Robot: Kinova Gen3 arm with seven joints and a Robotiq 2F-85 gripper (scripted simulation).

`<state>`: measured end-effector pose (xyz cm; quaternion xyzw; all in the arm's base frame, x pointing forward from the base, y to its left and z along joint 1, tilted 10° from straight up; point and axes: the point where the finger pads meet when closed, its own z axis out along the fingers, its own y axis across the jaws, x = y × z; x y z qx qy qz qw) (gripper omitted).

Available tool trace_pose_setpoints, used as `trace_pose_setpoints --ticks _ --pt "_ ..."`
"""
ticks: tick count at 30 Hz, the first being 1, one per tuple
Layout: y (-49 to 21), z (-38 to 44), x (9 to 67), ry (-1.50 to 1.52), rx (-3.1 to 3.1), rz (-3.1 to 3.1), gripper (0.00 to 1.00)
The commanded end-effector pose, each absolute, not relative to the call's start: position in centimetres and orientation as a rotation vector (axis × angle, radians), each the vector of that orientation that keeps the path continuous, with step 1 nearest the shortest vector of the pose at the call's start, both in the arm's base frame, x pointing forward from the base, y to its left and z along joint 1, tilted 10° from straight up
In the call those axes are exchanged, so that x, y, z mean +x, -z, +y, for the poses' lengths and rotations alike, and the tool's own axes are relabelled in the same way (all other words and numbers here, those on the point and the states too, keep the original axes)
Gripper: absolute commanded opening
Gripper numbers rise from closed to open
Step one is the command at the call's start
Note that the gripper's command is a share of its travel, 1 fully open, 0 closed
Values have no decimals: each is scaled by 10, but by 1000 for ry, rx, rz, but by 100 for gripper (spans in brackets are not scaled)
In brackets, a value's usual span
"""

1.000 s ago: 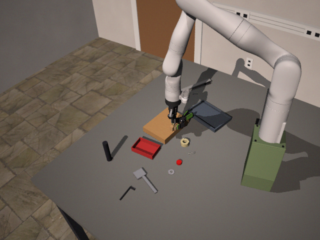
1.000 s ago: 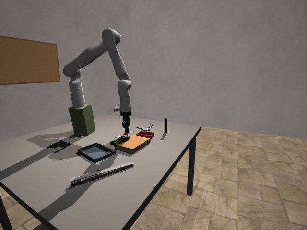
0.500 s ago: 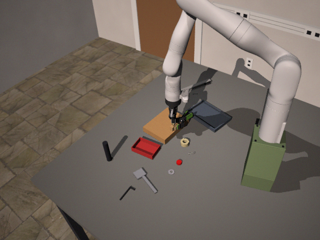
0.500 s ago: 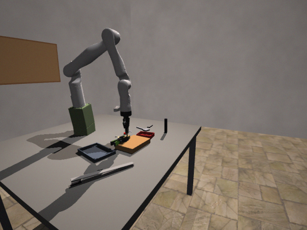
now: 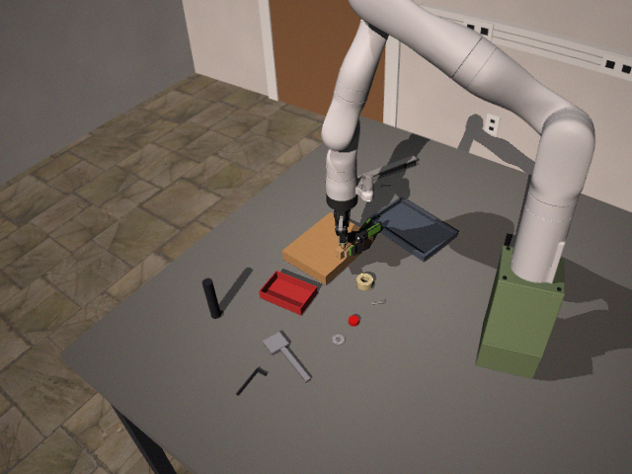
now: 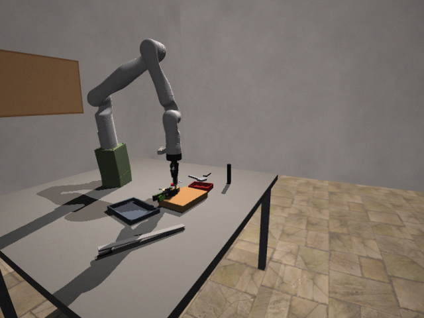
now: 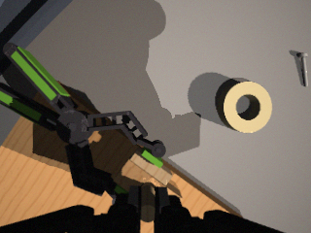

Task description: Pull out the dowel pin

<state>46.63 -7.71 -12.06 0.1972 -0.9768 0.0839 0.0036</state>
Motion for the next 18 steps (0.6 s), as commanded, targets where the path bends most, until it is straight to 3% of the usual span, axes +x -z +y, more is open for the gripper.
trace_pose_setpoints --ticks 1,18 --pt "120 -77 467 -263 650 -3055 10" --pt "119 -77 467 -262 749 -3027 10"
